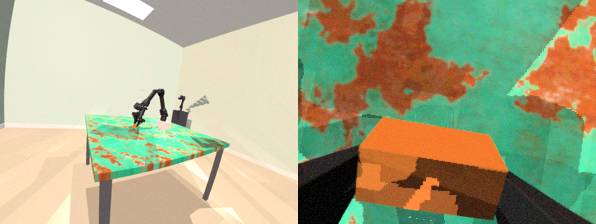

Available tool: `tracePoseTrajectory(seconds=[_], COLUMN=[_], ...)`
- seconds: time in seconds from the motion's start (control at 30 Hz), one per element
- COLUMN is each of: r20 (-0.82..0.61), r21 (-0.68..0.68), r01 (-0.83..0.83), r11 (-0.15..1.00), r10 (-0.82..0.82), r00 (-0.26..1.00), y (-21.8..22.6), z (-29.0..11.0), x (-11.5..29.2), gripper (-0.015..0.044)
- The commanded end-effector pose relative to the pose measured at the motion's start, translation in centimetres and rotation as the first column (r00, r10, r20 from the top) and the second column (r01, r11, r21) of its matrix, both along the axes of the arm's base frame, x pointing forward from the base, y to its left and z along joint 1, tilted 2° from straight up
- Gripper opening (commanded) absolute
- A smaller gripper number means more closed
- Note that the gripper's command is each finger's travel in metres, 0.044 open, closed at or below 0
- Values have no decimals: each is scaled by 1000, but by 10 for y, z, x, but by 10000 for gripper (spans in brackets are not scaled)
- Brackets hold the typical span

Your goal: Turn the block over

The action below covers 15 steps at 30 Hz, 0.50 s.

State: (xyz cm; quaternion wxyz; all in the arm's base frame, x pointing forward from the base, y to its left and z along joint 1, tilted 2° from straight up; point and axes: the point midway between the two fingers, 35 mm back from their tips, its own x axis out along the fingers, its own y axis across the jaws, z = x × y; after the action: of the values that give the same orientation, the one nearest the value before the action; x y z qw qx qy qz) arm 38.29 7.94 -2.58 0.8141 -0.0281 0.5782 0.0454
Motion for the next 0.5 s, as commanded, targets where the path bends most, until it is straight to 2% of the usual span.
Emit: tracePoseTrajectory(seconds=[0.0,0.47], r20=[63,245], r21=[3,28], r01=[6,9], r11=[1000,1000], r10=[-7,-15], r00=[998,969], y=[-1,-3], z=[0,4], x=[-3,-13], gripper=[0,0])
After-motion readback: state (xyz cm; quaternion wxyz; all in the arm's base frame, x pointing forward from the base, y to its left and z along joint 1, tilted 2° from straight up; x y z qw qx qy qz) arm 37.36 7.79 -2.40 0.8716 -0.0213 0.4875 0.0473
